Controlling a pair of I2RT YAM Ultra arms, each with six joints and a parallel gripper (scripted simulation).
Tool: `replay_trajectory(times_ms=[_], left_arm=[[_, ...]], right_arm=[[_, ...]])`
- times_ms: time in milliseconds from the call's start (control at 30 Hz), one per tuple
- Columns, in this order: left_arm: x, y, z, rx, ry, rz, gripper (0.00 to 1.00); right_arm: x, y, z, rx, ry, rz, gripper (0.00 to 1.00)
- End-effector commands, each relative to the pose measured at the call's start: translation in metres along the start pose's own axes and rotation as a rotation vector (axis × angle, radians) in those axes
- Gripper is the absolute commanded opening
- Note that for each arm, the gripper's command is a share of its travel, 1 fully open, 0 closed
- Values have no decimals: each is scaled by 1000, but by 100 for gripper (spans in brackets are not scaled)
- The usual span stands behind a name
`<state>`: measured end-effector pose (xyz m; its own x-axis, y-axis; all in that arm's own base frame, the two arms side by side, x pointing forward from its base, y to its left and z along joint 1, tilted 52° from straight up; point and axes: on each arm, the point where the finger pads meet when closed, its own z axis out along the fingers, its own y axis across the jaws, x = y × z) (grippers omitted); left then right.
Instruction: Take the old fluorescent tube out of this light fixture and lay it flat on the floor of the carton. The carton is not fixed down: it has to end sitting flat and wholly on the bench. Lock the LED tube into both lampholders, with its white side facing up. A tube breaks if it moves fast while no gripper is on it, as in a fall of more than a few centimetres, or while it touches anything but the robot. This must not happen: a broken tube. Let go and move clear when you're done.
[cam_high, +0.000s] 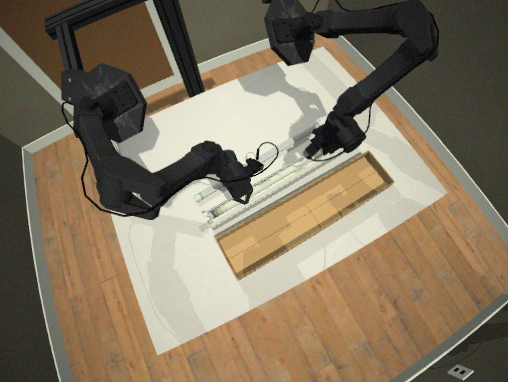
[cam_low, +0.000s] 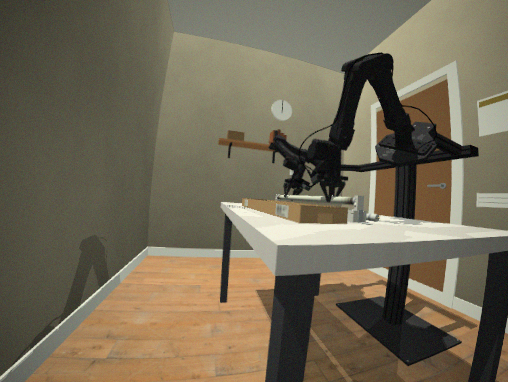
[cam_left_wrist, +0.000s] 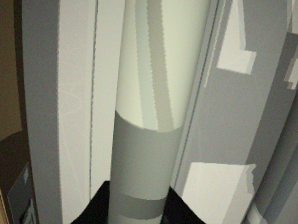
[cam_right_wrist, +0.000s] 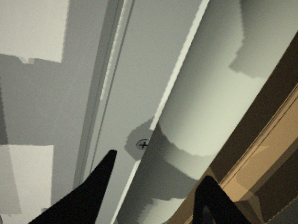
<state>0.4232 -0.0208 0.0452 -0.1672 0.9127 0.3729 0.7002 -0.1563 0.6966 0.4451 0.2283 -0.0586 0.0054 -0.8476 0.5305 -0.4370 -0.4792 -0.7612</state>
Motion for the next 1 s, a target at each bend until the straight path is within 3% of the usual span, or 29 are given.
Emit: replay_trajectory(times_ms=[0,100,133,733,867,967], left_arm=[[-10,22,-10,-57,-34,-10,11],[-10,22,-10,-57,-34,-10,11],[-10,22,-10,-57,-34,-10,11],[-10,22,-10,-57,-34,-10,11],[-11,12,-8,-21,-32,-2,11],[-12,6,-5,5,-31,10,11]], right_arm=[[-17,-1,-6,6,-37,-25,49],[-17,-1,-6,6,-37,-25,49],[-17,-1,-6,6,-37,-25,11],[-15,7,-8,-6,-38,-34,11],[-10,-21,-10,24,-36,16,11],[-12,-16,-9,6,-36,8,11]])
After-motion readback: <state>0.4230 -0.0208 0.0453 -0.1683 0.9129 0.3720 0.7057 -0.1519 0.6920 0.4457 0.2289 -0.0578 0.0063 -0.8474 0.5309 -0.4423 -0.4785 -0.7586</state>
